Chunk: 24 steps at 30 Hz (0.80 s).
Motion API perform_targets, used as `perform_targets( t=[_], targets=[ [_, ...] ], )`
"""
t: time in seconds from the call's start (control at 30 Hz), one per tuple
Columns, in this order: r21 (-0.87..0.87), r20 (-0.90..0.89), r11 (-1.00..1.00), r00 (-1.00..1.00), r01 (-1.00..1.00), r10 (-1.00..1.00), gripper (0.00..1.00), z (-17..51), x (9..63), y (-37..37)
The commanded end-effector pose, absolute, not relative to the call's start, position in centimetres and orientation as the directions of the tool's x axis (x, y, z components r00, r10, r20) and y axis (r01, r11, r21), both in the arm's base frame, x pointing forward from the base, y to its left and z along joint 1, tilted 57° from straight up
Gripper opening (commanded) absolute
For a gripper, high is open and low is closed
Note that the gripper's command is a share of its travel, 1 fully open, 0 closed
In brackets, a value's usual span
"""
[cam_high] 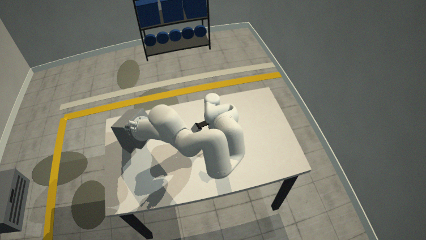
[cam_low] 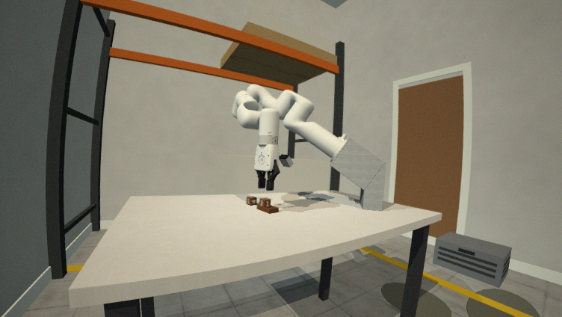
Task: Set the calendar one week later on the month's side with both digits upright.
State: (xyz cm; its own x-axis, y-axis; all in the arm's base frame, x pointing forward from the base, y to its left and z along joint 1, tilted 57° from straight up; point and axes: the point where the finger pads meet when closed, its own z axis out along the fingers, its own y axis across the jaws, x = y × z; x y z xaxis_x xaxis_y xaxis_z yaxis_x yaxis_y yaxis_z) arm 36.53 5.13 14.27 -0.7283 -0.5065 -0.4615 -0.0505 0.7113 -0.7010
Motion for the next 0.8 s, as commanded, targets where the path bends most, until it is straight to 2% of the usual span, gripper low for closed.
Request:
perform_targets(
  t=[0.0, 0.77],
  targets=[
    [-0.701, -0.463, 0.712, -0.726, -0.051, -0.508, 0.49, 13.8, 37.2, 4.9],
    [-0.701, -0.463, 0.712, -0.727, -0.051, -0.508, 0.49, 12.6, 38.6, 3.9]
  ],
)
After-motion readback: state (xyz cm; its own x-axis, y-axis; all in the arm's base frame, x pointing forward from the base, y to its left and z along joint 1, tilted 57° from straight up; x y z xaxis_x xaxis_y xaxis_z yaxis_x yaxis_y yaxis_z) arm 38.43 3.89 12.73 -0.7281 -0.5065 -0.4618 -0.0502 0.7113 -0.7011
